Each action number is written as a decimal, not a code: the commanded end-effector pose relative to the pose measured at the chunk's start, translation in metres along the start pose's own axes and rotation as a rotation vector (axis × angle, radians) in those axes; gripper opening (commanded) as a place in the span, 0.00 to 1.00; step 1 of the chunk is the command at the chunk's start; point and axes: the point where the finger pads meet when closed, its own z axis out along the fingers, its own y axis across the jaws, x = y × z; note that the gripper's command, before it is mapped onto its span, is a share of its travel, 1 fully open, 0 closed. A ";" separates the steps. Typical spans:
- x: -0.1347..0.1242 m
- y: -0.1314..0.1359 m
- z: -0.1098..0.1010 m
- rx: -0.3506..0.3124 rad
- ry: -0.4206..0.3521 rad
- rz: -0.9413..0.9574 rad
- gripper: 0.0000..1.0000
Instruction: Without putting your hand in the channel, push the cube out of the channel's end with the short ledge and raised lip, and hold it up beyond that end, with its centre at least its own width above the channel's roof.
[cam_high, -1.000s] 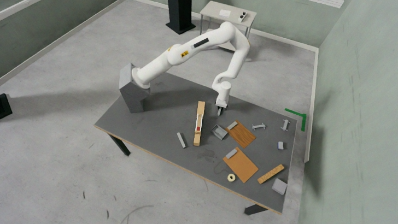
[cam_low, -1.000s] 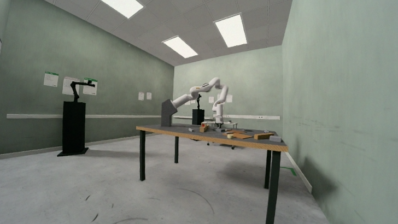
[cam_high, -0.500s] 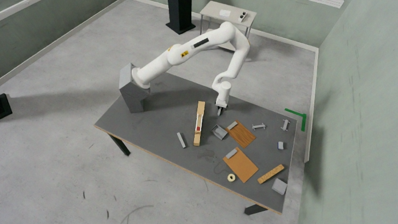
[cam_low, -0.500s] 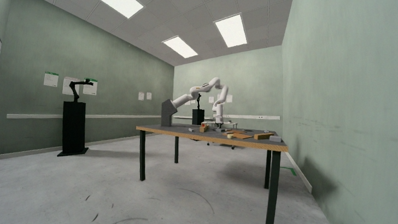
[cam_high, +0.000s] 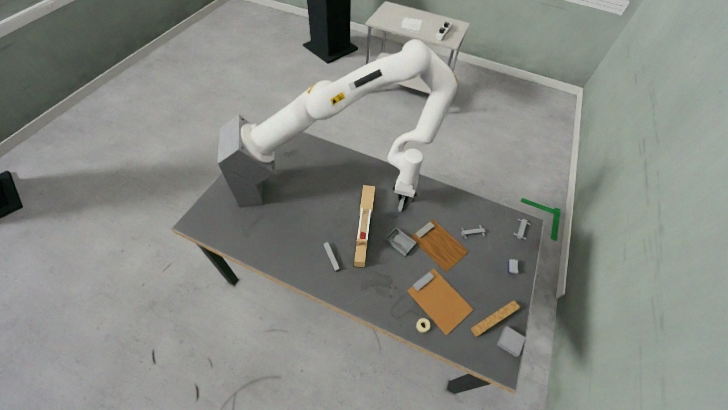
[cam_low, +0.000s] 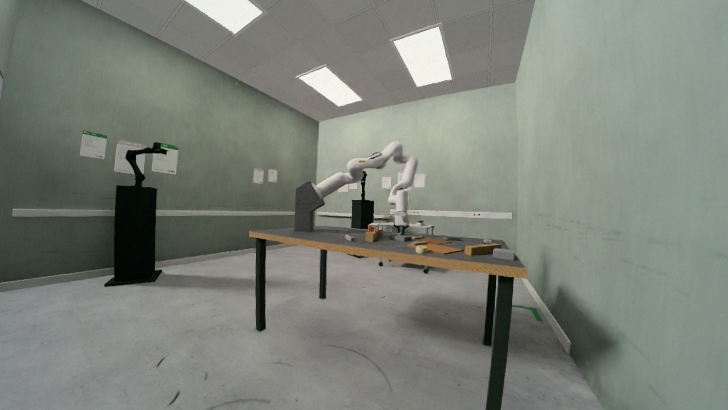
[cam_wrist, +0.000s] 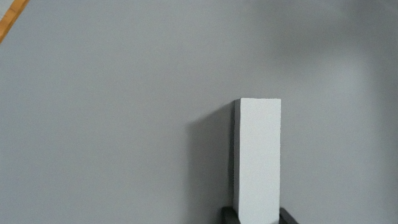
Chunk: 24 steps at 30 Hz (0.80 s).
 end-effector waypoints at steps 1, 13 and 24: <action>0.000 -0.001 -0.004 0.001 0.000 0.000 0.00; 0.000 0.000 -0.091 0.001 0.000 0.000 0.00; 0.000 0.000 -0.116 0.001 0.000 0.000 0.00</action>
